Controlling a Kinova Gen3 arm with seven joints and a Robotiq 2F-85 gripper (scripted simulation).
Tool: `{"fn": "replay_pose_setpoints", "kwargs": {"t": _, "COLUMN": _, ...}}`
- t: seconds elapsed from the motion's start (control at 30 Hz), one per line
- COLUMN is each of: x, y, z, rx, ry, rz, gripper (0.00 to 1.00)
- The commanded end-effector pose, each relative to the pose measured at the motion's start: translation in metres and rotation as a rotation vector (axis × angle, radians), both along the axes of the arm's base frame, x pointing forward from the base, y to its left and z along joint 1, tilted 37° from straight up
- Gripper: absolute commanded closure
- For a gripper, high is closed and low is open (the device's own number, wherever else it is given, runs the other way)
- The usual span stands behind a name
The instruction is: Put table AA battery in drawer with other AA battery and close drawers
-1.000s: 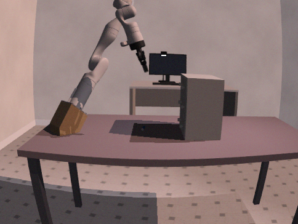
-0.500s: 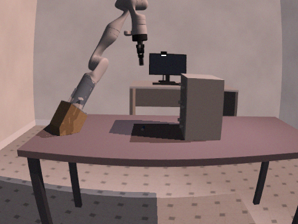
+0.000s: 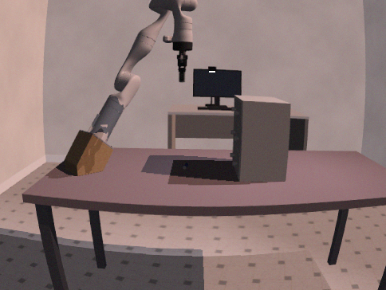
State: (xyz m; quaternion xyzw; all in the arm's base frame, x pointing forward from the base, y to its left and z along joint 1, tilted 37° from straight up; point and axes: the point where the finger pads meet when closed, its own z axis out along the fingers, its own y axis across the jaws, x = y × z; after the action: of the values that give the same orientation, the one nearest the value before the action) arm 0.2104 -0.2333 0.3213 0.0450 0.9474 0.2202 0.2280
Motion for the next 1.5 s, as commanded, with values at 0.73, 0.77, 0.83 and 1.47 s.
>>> {"fn": "replay_pose_setpoints", "kwargs": {"t": 0.73, "x": 0.0, "y": 0.0, "z": 0.0, "rx": 0.0, "ry": -0.001, "rz": 0.001, "gripper": 1.0}}
{"fn": "replay_pose_setpoints", "kwargs": {"t": 0.77, "x": 0.0, "y": 0.0, "z": 0.0, "rx": 0.0, "ry": -0.001, "rz": 0.001, "gripper": 1.0}}
{"fn": "replay_pose_setpoints", "kwargs": {"t": 0.83, "x": 0.001, "y": 0.003, "z": 0.002, "rx": -0.001, "ry": -0.001, "rz": 0.001, "gripper": 1.0}}
{"fn": "replay_pose_setpoints", "kwargs": {"t": 1.47, "x": 0.012, "y": 0.107, "z": 0.061, "rx": -0.001, "ry": -0.001, "rz": 0.001, "gripper": 1.0}}
